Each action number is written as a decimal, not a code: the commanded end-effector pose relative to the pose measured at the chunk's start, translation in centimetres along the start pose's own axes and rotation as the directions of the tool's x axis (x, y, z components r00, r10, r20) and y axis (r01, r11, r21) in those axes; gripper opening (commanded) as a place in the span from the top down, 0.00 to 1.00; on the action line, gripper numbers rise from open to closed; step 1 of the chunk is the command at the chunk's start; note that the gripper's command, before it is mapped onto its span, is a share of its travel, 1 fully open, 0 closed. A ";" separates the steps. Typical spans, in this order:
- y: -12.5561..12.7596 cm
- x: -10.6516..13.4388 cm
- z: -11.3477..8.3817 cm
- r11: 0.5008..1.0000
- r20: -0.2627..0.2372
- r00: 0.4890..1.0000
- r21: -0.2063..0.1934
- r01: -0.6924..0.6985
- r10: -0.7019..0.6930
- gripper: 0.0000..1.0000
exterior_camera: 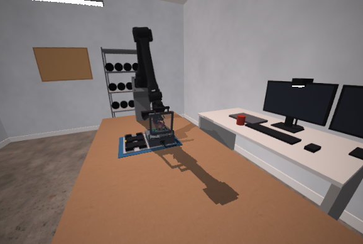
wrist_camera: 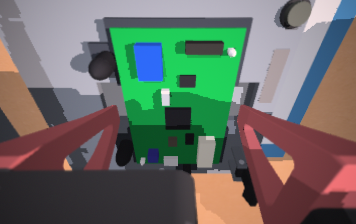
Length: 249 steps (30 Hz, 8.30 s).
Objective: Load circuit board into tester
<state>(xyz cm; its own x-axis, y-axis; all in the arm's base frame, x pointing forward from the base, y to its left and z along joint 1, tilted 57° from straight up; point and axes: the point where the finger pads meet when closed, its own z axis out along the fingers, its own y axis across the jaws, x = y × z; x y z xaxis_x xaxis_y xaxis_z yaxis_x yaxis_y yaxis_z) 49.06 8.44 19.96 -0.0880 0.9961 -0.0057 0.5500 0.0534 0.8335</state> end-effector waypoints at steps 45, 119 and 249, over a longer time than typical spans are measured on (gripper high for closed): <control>0.5 0.2 -12.7 1.000 -0.005 1.000 -0.019 -0.004 0.004 0.08; 2.6 0.2 -24.6 0.998 -0.012 1.000 -0.058 -0.016 0.015 0.52; 17.5 -0.5 -24.0 0.998 0.005 1.000 -0.055 -0.001 0.001 0.52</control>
<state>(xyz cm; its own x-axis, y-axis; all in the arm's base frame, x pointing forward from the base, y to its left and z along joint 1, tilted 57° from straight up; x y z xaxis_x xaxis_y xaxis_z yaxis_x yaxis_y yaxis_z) 38.12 7.68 44.78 -0.0905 0.9959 -0.0038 0.5491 0.0531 0.8341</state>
